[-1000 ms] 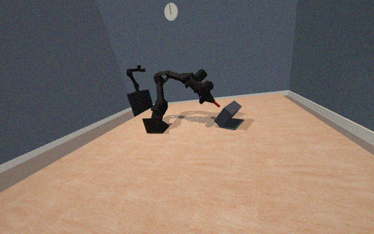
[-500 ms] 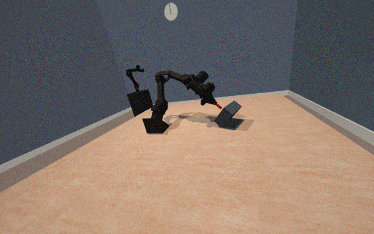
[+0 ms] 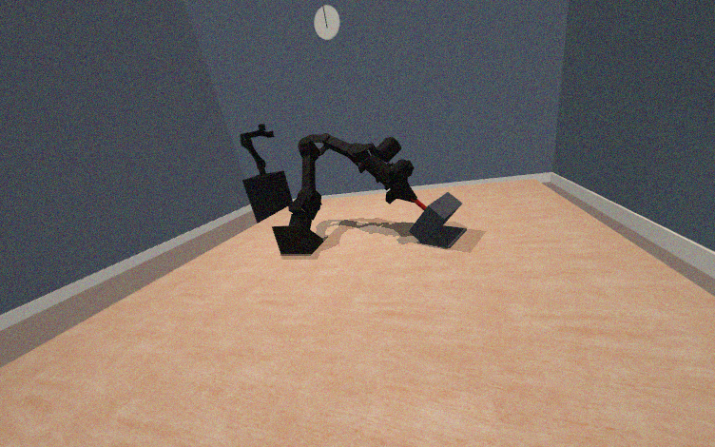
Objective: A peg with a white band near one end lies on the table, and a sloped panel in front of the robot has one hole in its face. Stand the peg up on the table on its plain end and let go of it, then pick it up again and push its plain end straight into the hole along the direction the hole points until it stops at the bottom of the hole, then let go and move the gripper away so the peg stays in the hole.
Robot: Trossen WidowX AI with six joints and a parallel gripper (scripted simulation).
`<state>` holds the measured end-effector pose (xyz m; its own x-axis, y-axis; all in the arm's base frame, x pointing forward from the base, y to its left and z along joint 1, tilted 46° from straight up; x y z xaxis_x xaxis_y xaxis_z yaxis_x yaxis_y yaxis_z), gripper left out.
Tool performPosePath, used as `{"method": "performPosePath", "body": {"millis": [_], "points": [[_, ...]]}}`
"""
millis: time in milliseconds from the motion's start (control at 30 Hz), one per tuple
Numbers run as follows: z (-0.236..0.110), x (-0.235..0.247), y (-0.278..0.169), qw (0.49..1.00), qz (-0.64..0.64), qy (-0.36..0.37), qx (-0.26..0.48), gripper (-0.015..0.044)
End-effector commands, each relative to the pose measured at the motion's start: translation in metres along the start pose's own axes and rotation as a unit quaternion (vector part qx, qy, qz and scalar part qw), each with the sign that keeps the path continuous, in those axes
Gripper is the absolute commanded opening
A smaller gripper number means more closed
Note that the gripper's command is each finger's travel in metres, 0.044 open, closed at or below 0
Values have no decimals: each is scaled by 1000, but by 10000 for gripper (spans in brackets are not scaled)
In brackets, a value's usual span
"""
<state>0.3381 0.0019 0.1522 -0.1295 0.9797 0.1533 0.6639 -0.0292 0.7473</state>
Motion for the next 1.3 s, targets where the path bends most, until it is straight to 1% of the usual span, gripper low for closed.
{"method": "performPosePath", "body": {"millis": [0,1267], "points": [[-1,0,0,1000,0,0,1,0],[10,-1,2,1000,0,0,1,0]]}}
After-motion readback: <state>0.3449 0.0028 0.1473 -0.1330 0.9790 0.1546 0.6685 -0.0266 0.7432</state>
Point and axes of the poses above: the point midway between the two fingers, 35 mm back from their tips, its own z axis out along the fingers, its own x axis across the jaws, y = z × x, the point moved 3 cm from there along -z, back along the fingers, and after that the axes turned 11 degrees about z, right-handed, at the moved point
